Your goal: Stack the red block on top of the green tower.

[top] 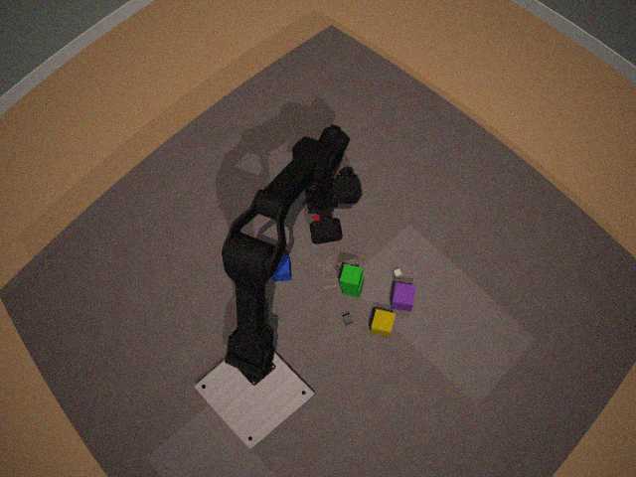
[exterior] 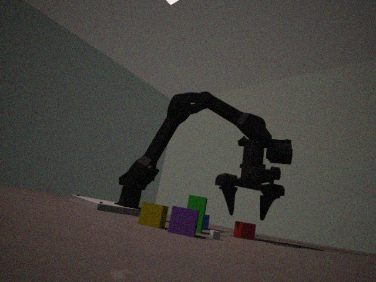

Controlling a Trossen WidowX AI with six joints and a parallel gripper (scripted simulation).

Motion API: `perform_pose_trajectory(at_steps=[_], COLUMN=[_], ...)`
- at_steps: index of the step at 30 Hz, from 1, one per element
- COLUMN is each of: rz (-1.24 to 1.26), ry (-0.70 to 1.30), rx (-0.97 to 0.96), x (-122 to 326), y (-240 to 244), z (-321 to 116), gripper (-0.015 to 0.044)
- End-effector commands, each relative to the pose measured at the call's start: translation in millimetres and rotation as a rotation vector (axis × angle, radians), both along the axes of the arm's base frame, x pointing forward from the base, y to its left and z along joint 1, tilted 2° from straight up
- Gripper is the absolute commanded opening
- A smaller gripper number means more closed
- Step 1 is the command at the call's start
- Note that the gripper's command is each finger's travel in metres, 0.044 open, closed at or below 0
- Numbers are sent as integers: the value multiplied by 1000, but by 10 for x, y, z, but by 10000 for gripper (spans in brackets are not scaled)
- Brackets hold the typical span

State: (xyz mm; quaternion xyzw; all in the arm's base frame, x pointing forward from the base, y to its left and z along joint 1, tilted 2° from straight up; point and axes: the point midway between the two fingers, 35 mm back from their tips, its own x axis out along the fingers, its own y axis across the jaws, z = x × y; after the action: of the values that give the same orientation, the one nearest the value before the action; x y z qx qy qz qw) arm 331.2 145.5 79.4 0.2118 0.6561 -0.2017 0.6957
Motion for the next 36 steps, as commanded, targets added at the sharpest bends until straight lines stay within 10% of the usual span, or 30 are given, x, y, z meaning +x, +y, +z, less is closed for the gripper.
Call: perform_pose_trajectory(at_steps=[1, 36], rz=[3, 3], ry=[6, 6], rx=[-6, -6], x=[-5, 6], y=[-11, -19], z=[-94, -449], gripper=[440, 440])
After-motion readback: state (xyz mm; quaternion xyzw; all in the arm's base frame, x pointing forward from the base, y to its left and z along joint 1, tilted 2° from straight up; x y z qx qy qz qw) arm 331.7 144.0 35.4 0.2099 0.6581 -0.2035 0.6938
